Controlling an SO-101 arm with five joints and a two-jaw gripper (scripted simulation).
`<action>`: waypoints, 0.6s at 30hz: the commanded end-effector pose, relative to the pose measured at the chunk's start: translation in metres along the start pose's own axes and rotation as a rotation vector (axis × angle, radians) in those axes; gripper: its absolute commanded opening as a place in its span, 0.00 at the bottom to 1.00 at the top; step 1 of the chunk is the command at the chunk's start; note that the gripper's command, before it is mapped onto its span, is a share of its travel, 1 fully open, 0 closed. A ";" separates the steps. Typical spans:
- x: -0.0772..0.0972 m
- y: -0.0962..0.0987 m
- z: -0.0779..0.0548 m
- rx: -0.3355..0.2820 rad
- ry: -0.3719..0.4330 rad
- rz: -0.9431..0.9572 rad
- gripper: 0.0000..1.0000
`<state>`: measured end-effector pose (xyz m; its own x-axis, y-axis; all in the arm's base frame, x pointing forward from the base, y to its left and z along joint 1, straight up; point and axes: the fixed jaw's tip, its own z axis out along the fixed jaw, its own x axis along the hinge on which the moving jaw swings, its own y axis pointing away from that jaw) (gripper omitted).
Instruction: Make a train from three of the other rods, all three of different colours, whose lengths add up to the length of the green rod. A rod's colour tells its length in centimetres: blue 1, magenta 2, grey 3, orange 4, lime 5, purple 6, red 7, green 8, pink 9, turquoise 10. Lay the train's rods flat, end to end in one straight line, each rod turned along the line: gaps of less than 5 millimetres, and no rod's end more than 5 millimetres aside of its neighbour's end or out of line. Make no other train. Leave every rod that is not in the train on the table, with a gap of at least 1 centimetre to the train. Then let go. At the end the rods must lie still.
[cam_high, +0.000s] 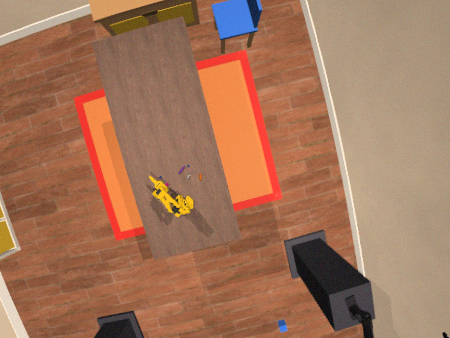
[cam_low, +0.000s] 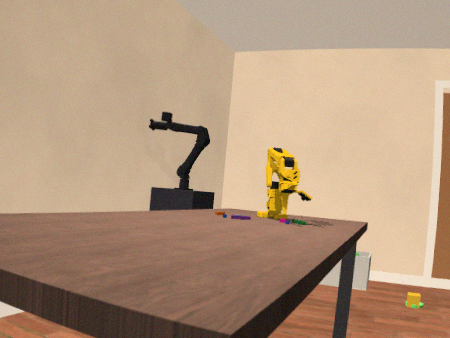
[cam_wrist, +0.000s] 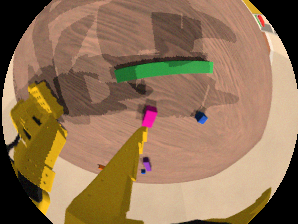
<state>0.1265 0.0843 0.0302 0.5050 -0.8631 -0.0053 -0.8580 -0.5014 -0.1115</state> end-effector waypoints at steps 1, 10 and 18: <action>-0.001 -0.009 -0.009 0.057 -0.005 -0.008 1.00; -0.001 -0.012 -0.014 0.086 -0.006 -0.020 1.00; 0.000 -0.005 -0.009 0.042 -0.004 -0.004 1.00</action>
<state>0.1232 0.0820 0.0311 0.5148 -0.8573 -0.0033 -0.8535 -0.5122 -0.0963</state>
